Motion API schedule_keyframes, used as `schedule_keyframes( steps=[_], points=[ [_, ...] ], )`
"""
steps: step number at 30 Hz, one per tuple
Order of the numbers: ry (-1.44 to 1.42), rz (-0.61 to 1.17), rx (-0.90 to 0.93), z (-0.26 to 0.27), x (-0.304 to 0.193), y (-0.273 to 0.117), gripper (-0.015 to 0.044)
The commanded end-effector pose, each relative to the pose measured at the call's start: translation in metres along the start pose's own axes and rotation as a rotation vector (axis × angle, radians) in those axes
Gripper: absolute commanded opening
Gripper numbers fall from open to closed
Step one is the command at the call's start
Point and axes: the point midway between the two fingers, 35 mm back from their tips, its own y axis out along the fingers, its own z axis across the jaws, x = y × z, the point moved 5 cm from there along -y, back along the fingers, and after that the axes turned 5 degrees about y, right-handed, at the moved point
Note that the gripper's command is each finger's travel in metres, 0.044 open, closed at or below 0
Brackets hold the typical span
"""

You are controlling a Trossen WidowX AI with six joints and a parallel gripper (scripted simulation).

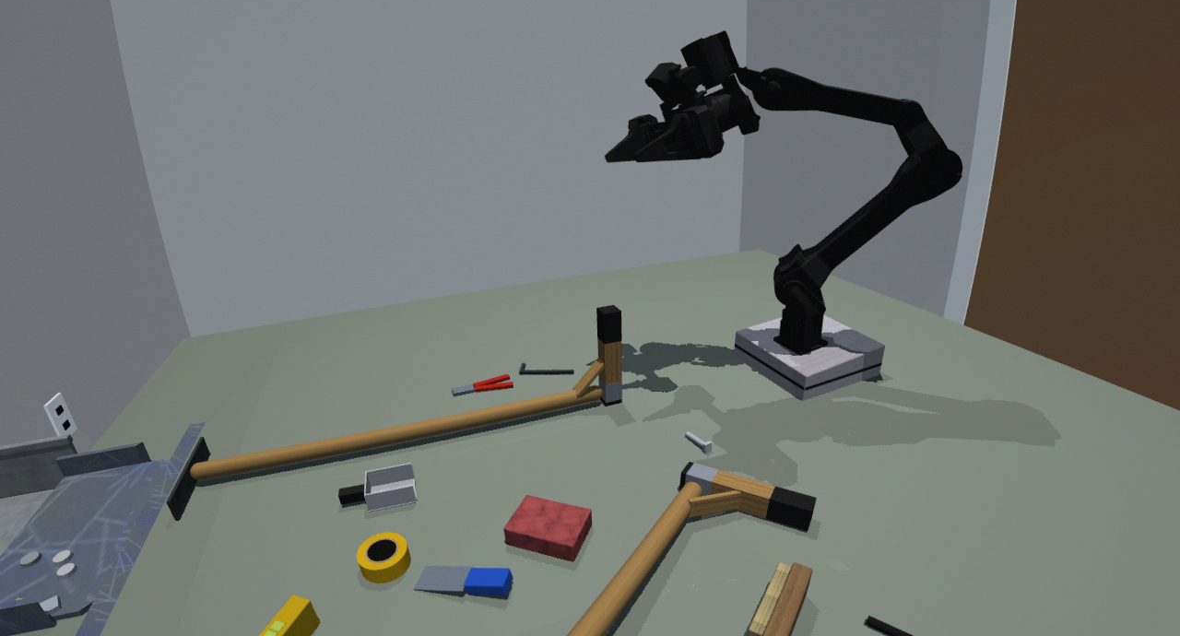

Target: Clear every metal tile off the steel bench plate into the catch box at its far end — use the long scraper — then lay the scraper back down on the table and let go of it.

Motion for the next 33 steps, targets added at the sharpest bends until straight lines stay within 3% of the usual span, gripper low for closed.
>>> schedule_keyframes(
  steps=[1, 11, 33],
  points=[
    [-0.017, -0.059, 0.013, 0.008, 0.014, -0.017, 0.044],
    [-0.082, -0.171, 0.037, 0.029, 0.038, -0.053, 0.044],
    [-0.083, -0.173, 0.037, 0.03, 0.039, -0.053, 0.044]
  ],
)
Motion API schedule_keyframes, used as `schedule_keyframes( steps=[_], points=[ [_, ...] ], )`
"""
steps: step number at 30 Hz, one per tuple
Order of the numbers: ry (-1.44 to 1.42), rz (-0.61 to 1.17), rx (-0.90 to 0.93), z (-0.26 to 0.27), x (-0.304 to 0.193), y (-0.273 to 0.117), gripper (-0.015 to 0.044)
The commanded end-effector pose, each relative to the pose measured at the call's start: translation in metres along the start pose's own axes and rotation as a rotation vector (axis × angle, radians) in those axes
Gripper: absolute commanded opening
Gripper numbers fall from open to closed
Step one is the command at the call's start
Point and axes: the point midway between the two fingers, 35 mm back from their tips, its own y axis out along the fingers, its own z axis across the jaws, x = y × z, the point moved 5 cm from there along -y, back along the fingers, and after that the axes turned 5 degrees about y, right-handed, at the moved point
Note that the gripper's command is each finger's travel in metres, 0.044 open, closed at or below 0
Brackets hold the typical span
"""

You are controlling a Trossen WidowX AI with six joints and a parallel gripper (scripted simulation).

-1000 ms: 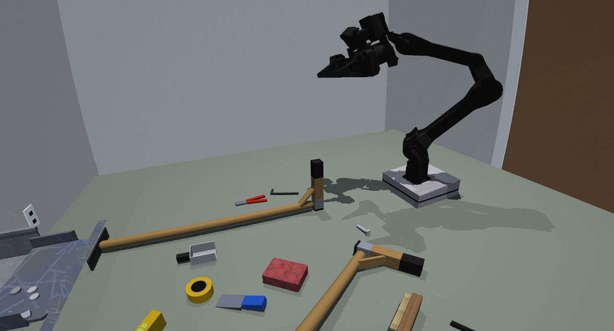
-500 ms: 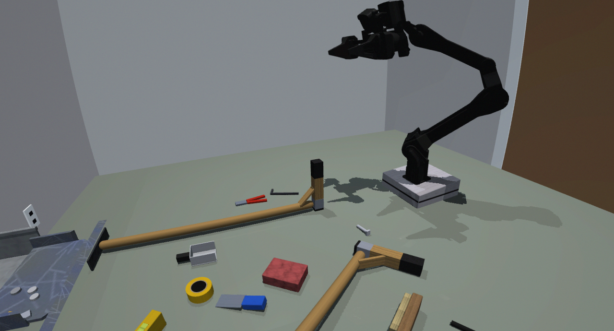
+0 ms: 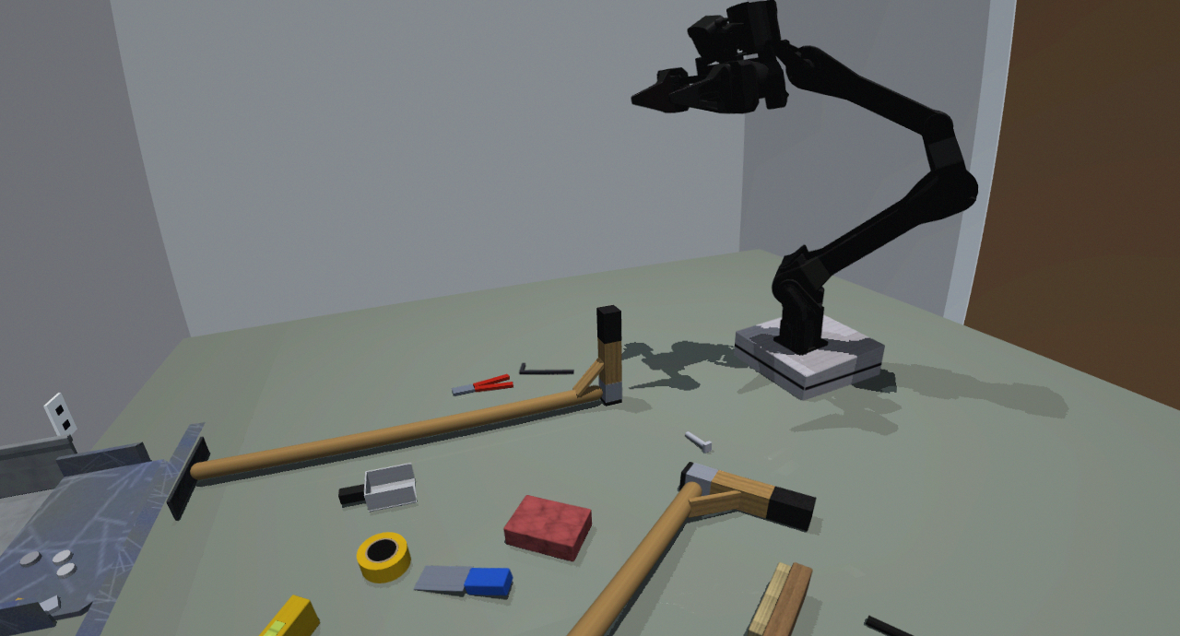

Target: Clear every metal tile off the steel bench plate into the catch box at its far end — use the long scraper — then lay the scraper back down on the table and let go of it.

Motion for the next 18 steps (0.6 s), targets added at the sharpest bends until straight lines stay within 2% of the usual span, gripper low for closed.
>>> schedule_keyframes(
  steps=[1, 12, 18],
  points=[
    [0.005, 0.0, 0.003, 0.0, 0.0, 0.0, 0.044],
    [0.007, 0.002, 0.003, 0.0, -0.001, 0.0, 0.044],
    [0.048, 0.063, -0.011, -0.013, -0.018, 0.018, 0.044]
  ],
)
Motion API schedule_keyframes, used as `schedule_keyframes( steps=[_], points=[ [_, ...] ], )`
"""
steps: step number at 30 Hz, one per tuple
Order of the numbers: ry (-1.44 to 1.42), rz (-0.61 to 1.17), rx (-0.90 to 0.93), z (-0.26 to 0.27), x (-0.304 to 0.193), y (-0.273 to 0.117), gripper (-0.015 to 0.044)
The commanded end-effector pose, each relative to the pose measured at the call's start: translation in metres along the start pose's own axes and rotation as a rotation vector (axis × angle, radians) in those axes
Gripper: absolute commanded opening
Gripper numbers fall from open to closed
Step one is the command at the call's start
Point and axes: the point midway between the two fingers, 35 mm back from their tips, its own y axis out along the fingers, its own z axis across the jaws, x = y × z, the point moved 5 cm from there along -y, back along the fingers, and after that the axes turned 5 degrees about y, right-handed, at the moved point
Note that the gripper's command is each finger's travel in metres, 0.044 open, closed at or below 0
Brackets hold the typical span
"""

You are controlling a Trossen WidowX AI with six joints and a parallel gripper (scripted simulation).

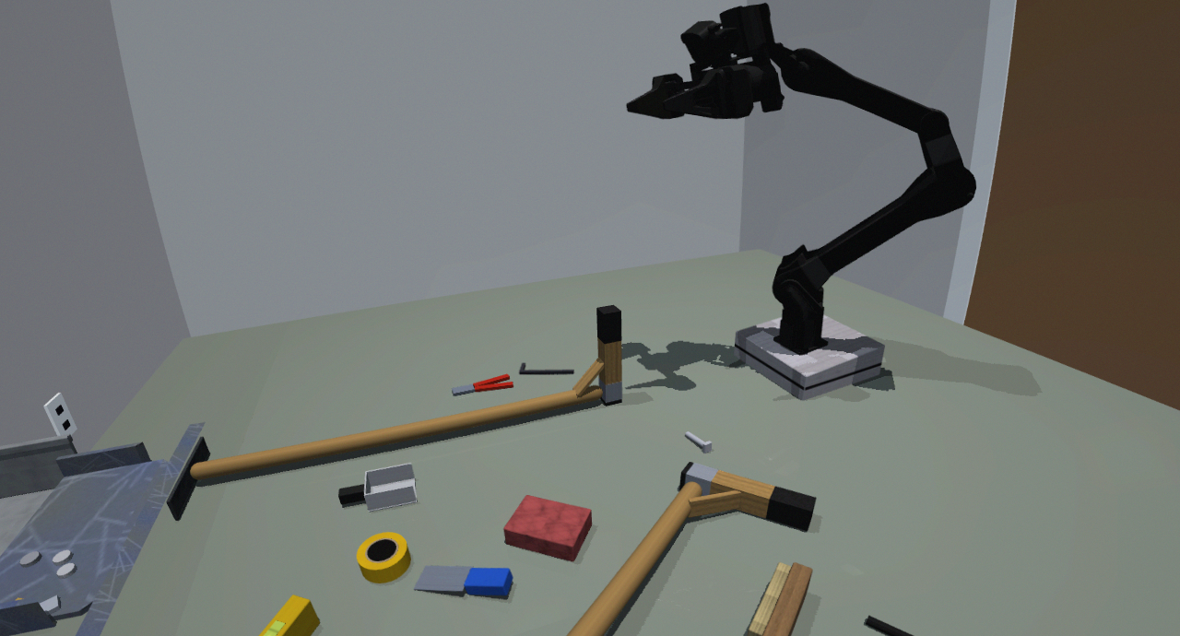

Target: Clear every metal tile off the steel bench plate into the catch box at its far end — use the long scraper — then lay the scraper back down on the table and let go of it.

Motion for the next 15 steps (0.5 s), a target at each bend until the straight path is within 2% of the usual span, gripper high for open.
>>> schedule_keyframes(
  steps=[1, 15],
  points=[
    [0.037, 0.054, -0.011, -0.011, -0.016, 0.015, 0.044],
    [0.099, 0.251, -0.049, -0.03, -0.073, 0.061, 0.044]
  ],
)
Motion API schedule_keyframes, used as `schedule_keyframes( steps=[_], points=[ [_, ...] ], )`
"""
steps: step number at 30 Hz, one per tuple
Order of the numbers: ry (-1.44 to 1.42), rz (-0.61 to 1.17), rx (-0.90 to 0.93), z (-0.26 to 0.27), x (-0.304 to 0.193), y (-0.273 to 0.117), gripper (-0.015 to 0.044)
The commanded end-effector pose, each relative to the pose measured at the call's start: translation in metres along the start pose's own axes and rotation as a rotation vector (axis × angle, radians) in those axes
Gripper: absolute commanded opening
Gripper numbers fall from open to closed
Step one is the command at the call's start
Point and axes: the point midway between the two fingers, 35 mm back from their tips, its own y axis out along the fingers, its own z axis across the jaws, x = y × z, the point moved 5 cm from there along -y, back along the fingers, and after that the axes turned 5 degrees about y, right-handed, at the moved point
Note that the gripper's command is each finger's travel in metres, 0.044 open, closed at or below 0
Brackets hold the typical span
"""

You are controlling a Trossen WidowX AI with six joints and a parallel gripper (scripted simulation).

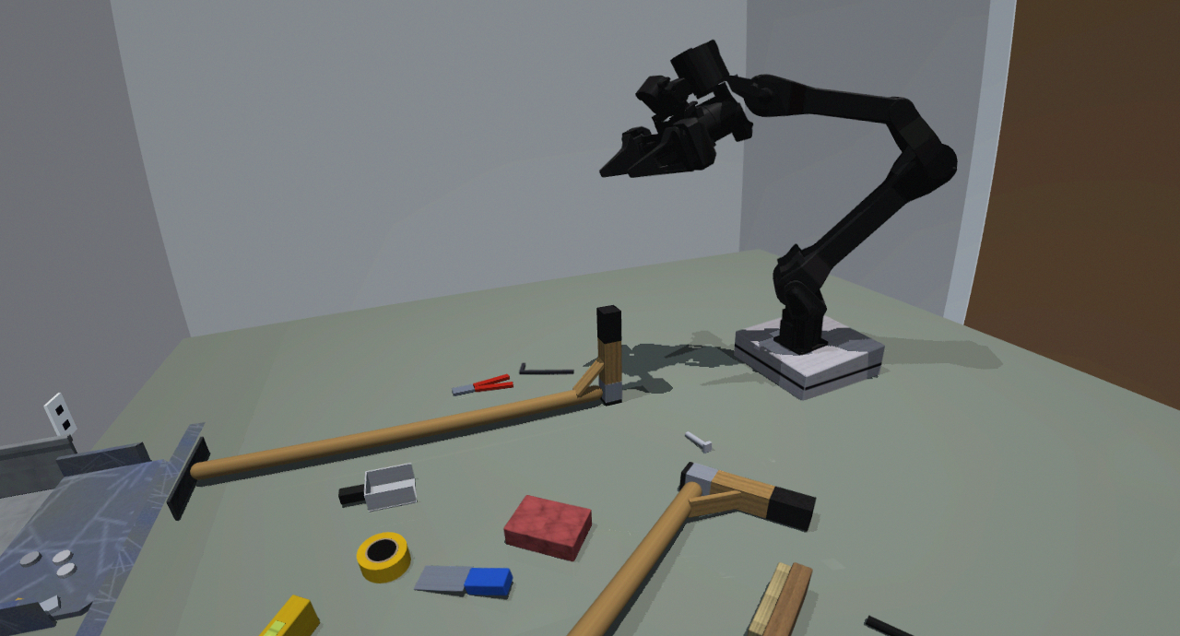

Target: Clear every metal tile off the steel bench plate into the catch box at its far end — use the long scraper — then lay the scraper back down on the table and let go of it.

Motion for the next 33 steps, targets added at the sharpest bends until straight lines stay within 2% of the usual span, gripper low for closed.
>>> schedule_keyframes(
  steps=[1, 25, 33],
  points=[
    [0.009, 0.069, -0.015, -0.005, -0.017, 0.018, 0.044],
    [-0.06, 0.466, -0.101, -0.004, -0.126, 0.087, 0.044],
    [-0.066, 0.479, -0.103, -0.002, -0.122, 0.083, 0.044]
  ],
)
